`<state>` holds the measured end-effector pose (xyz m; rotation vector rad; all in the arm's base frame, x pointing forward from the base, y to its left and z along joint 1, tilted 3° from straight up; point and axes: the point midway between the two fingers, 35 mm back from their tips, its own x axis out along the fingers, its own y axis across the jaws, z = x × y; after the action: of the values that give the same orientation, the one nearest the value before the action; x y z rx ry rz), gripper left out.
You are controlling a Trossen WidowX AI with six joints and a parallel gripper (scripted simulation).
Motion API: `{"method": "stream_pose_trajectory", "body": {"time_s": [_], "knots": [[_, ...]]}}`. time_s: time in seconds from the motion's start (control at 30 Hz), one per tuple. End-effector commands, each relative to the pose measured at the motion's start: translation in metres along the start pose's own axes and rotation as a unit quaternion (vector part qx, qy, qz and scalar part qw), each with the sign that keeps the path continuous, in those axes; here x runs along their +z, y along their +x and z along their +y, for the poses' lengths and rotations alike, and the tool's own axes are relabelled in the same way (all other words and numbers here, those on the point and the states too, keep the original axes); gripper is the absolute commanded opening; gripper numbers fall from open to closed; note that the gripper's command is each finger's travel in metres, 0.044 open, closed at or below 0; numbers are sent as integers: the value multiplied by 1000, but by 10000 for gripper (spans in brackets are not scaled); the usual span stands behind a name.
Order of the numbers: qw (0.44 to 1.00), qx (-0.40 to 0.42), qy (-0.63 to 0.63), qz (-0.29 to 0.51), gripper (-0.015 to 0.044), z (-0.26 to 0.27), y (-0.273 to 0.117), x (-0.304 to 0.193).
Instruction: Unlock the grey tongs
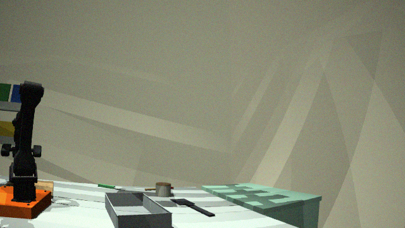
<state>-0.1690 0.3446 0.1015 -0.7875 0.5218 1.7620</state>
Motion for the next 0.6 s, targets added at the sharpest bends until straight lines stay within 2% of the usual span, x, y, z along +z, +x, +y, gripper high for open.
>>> {"method": "stream_pose_trajectory", "body": {"time_s": [0.0,0.57], "knots": [[1000,2,3,28,-150,0,5,4],[988,6,3,153,-150,-1,15,1]]}}
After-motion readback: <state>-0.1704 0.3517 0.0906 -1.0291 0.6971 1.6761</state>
